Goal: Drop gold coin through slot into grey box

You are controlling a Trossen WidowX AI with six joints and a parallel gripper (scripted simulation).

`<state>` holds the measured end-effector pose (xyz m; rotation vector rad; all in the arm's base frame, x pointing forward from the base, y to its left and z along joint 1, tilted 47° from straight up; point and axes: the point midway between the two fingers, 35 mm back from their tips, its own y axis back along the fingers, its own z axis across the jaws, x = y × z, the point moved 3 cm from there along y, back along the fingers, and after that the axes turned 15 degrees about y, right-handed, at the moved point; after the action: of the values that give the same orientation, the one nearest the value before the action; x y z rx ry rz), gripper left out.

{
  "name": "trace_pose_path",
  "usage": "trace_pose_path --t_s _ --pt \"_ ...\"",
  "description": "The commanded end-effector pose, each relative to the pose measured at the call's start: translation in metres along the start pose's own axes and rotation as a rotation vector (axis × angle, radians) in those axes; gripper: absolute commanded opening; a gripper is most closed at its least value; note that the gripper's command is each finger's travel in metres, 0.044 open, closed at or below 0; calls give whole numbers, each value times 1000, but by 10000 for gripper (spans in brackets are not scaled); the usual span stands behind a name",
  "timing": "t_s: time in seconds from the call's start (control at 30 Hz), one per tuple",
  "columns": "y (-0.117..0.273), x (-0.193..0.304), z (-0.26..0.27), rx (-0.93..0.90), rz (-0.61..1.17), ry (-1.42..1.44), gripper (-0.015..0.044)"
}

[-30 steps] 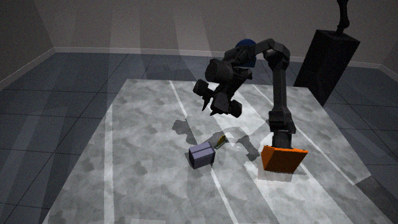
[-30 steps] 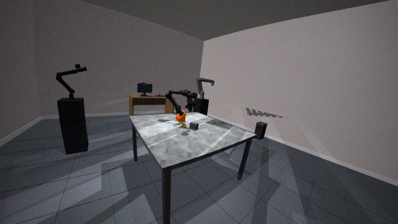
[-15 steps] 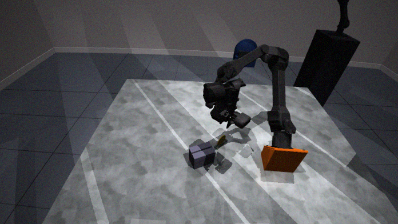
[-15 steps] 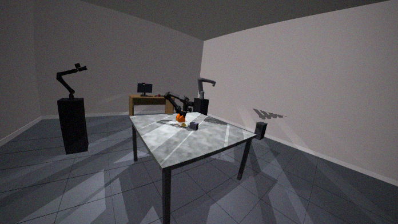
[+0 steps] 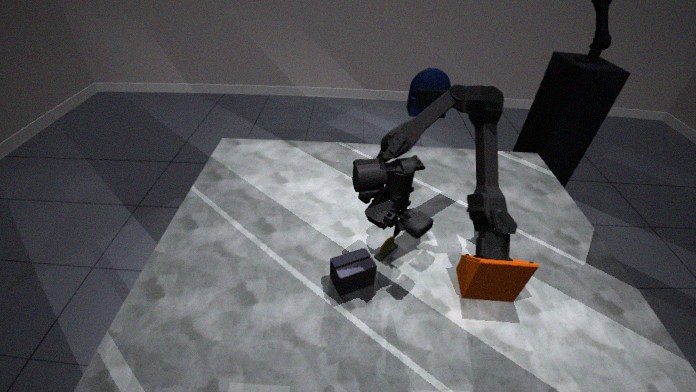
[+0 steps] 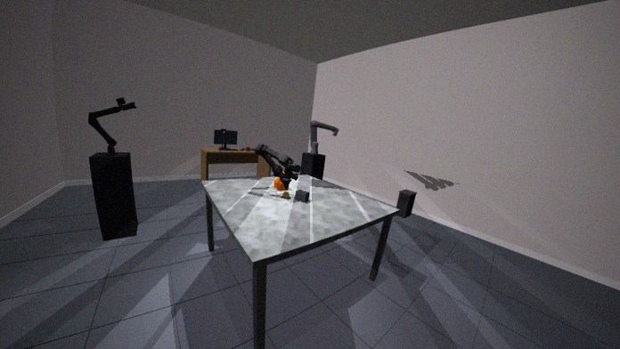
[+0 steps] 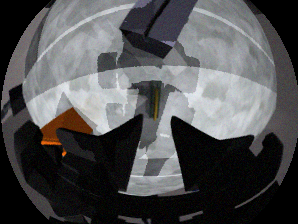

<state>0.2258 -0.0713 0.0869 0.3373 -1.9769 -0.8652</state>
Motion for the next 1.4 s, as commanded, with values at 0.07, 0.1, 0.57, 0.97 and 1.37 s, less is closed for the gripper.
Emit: trace_pose_path --t_s 0.07,0.1,0.57,0.97,1.37 --pt "-10 1 1 -2 6 7 161" --pt "-11 0 1 -2 5 7 161" --pt "-34 -1 0 -3 3 7 161" --pt "-53 0 0 -2 4 7 161" --pt "-69 2 1 0 9 7 161"
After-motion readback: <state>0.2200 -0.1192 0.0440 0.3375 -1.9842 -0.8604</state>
